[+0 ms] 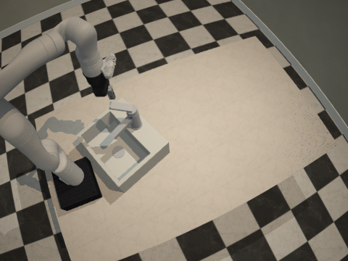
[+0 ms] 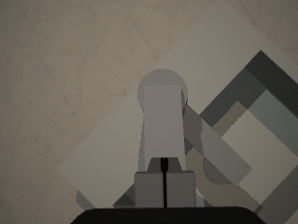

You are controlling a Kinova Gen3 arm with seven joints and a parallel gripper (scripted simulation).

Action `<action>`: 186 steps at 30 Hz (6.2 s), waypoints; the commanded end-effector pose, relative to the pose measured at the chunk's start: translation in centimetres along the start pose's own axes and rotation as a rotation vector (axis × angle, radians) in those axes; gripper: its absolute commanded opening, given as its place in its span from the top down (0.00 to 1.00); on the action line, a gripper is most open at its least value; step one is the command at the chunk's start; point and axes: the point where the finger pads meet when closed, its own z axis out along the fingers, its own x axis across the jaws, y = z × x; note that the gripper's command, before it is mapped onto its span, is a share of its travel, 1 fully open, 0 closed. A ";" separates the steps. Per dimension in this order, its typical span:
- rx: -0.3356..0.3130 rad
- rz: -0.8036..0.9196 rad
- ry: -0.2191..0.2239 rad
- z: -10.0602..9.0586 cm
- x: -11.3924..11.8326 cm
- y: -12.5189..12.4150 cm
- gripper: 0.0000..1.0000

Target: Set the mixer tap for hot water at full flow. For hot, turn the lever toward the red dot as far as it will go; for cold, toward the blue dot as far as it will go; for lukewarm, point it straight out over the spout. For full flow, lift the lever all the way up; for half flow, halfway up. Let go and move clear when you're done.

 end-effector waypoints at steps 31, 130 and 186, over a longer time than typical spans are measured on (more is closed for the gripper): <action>0.001 0.063 -0.001 -0.1 0.1 -0.1 1.00; -0.004 2.616 0.000 -0.9 1.2 0.8 1.00; -0.002 3.141 -0.001 -1.1 0.0 0.3 0.00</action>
